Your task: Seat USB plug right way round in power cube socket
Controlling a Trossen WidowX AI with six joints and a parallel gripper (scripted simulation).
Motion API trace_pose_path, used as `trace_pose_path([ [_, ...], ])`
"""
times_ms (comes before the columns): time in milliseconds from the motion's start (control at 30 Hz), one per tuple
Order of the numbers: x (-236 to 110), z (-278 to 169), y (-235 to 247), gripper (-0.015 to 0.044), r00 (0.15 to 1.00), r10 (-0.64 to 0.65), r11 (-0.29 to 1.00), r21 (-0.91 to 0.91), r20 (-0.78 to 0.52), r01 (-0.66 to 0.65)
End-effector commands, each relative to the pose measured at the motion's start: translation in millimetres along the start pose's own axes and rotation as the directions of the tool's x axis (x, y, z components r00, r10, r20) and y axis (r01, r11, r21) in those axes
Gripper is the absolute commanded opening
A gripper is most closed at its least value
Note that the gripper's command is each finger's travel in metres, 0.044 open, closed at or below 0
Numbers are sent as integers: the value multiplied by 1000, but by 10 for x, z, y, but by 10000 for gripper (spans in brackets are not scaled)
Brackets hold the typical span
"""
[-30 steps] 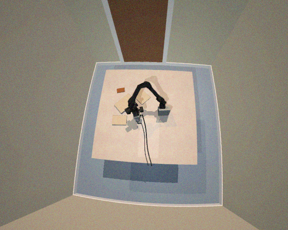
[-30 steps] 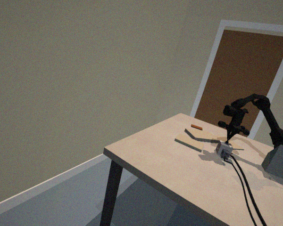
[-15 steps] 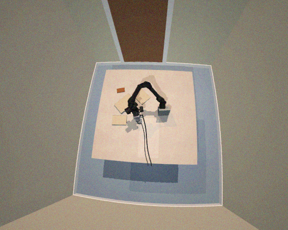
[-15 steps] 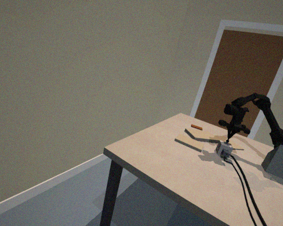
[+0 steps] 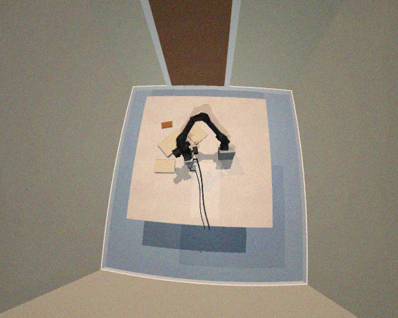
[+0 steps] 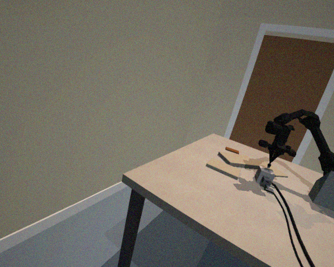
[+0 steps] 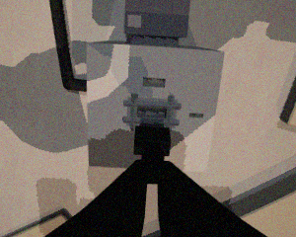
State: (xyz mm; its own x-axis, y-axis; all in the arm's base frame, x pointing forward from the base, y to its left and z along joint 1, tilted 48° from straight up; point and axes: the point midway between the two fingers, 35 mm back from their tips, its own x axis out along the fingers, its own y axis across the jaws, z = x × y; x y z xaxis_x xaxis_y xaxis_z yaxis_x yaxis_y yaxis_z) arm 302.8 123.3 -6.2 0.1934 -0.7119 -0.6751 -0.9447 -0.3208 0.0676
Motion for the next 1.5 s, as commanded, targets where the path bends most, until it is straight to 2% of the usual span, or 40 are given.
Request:
trace_pose_path([
  [0,-39,2,-4,0,1000,0,1000,8,6,0],
  [367,-75,2,-2,0,1000,0,1000,19,3,0],
  [767,-61,0,-1,0,1000,0,955,297,0,0],
  [1100,-60,0,-1,0,1000,0,846,534,0,0],
  [1467,-60,0,-1,0,1000,0,659,752,0,0],
])
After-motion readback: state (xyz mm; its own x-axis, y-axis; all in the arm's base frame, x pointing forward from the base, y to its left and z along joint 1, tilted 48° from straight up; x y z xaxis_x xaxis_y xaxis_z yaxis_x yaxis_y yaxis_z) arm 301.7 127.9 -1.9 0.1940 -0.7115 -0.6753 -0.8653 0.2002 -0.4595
